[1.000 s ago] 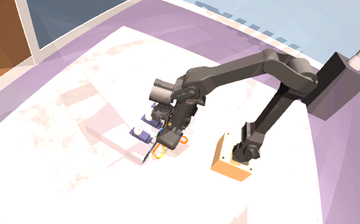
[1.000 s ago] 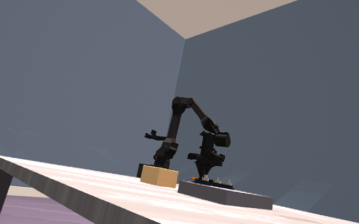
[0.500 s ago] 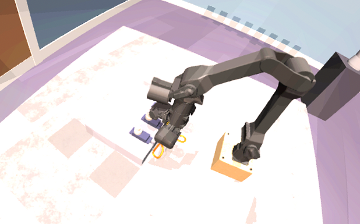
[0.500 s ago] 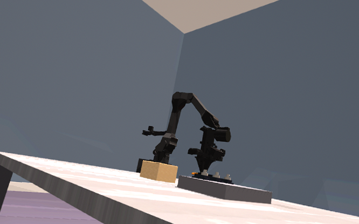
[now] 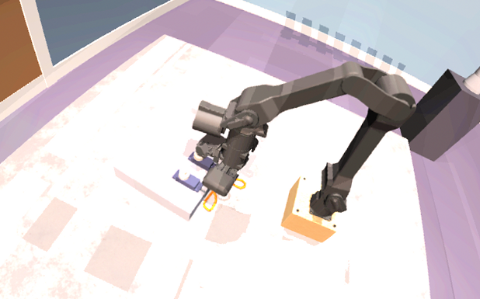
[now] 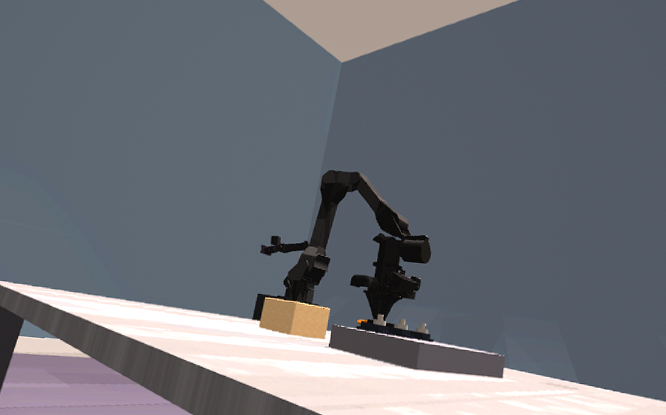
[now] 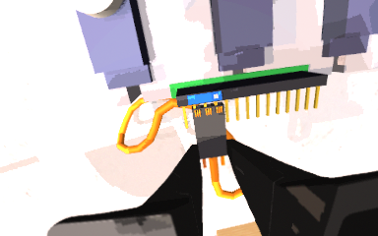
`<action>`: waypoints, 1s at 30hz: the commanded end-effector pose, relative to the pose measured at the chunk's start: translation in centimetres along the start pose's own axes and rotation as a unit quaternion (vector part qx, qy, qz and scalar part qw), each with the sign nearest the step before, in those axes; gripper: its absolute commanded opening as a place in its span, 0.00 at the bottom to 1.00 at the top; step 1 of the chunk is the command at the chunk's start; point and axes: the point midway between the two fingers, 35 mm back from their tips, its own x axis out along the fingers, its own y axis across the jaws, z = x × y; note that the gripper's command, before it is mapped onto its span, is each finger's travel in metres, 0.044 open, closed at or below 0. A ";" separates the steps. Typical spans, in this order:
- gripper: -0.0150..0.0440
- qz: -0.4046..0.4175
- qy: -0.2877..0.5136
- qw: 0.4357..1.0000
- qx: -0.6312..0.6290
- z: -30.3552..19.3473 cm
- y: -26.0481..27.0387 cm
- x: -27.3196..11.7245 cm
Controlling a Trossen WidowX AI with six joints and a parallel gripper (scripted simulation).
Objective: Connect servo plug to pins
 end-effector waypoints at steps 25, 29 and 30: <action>1.00 0.001 -0.004 1.000 -0.001 0.6 0.1 -5.7; 1.00 0.001 -0.004 1.000 -0.001 0.6 0.1 -5.7; 1.00 0.001 -0.004 1.000 -0.001 0.6 0.1 -5.7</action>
